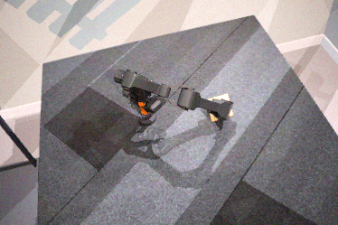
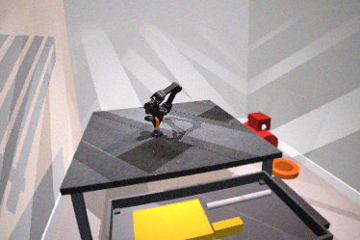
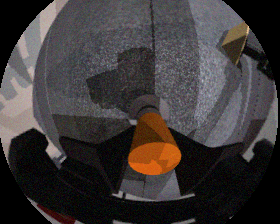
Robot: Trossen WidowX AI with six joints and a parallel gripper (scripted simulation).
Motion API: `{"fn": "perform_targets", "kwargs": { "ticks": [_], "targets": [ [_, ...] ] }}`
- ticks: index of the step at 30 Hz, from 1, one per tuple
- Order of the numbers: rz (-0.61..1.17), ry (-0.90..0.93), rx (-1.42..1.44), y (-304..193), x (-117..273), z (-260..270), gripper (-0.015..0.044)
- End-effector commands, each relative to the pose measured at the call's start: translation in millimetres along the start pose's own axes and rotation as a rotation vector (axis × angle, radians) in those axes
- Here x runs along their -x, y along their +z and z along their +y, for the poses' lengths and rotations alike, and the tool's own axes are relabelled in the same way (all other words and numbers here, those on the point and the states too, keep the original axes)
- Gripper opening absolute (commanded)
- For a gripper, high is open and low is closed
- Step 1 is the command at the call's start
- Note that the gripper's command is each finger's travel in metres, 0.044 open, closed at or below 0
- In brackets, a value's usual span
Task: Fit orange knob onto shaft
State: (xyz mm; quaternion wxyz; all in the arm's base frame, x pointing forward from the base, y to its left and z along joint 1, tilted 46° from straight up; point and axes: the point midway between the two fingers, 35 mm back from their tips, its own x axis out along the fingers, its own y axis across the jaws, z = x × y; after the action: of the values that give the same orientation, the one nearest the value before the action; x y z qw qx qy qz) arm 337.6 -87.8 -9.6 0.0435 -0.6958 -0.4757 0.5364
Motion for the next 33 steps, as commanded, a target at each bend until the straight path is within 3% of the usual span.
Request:
{"fn": "perform_targets", "kwargs": {
  "ticks": [1,7,33],
  "targets": [
    [0.003,0.003,-0.024,-1,2,1,0.0000],
    [0.003,0.003,-0.208,0,0,1,0.0000],
    [0.004,0.002,-0.204,0,-16,0,0.0000]
  ]
}}
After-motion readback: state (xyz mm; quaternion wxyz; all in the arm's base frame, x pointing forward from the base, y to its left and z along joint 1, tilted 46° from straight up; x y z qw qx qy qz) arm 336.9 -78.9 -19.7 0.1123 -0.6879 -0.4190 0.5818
